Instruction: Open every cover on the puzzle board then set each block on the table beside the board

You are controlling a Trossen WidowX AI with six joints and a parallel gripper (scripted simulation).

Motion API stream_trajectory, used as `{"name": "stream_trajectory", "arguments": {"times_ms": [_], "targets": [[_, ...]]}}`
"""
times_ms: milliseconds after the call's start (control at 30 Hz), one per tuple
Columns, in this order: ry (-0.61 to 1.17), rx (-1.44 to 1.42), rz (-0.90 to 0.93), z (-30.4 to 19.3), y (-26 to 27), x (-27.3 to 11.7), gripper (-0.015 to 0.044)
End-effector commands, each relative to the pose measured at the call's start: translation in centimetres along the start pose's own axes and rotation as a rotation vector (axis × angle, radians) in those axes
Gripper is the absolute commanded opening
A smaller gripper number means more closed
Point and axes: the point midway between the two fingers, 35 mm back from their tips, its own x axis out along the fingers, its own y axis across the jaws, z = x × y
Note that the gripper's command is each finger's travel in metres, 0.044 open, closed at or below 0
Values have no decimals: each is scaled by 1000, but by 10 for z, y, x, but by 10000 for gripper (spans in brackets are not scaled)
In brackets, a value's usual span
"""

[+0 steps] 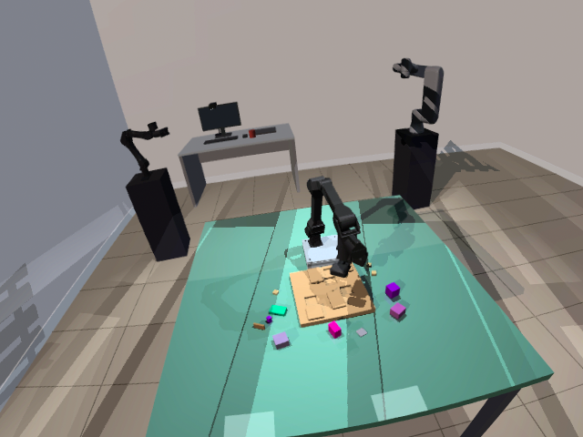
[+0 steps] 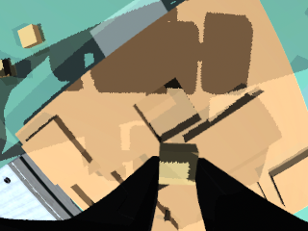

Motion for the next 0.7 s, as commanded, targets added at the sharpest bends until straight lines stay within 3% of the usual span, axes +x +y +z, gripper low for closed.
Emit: {"name": "stream_trajectory", "arguments": {"times_ms": [0, 667], "targets": [[0, -1, 3, -10, -7, -1, 80], [6, -1, 0, -79, -47, -2, 80]]}}
